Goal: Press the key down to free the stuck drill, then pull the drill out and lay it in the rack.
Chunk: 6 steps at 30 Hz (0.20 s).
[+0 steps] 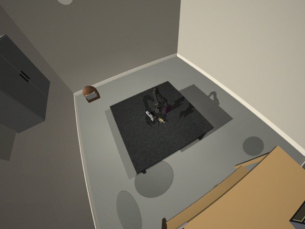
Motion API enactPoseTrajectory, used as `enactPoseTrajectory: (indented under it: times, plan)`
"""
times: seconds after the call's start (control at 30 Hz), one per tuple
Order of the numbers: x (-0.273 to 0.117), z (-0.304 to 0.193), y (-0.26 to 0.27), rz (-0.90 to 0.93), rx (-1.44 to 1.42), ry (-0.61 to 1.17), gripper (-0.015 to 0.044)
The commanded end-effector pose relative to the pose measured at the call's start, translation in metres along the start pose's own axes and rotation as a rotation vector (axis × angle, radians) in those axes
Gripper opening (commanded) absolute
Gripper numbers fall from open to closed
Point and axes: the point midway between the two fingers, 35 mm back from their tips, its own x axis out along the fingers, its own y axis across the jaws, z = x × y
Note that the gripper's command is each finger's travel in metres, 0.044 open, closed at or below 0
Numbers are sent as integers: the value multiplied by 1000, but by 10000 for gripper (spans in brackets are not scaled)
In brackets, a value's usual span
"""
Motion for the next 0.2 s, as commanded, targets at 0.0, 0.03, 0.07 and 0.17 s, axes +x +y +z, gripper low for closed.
enactPoseTrajectory:
  times: [0.0,0.03,0.07,0.17]
  plan:
    - [-29,39,-34,-75,124,-178,440]
    - [-37,47,-42,-93,153,-221,440]
    - [-46,55,-51,-111,182,-264,440]
    - [-75,76,-73,-159,263,-388,440]
